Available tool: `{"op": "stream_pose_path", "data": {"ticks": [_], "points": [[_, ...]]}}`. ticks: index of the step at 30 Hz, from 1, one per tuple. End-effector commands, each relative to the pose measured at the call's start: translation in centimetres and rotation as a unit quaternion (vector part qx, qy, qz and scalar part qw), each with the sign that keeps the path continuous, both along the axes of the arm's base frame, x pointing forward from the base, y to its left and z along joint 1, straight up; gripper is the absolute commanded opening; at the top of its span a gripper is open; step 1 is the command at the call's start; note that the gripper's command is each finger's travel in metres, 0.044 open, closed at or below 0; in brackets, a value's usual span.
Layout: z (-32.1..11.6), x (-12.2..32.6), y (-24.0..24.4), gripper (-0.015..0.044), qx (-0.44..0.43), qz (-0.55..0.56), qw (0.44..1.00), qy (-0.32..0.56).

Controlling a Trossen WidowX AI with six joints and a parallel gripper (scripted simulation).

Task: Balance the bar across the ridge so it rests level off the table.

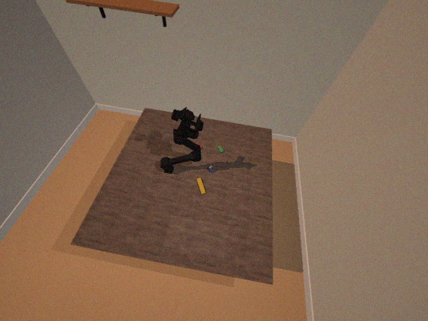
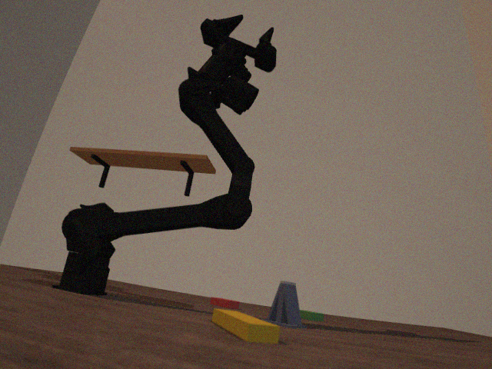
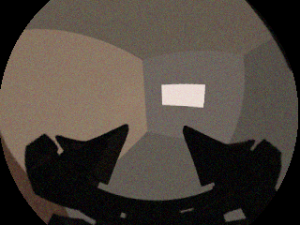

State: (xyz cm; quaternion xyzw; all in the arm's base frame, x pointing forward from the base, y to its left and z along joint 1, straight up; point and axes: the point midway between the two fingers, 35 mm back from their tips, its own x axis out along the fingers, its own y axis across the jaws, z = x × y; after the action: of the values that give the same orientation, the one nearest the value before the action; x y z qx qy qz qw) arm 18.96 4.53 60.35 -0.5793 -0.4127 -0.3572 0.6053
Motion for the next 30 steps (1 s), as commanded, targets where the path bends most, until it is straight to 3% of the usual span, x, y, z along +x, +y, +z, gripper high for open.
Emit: {"op": "stream_pose_path", "data": {"ticks": [1, 4, 16, 30], "points": [[0.1, -0.1, 0.0, 0.0374, 0.000, 0.001, 1.000, -0.002], [0.8, -1.8, 0.1, 0.0315, 0.006, 0.013, 1.000, -0.026], [3.2, -10.0, -0.9, 0.0315, 0.054, 0.081, 0.986, -0.135], [4.2, -18.1, -5.4, 0.0315, 0.133, 0.156, 0.948, -0.245]]}}
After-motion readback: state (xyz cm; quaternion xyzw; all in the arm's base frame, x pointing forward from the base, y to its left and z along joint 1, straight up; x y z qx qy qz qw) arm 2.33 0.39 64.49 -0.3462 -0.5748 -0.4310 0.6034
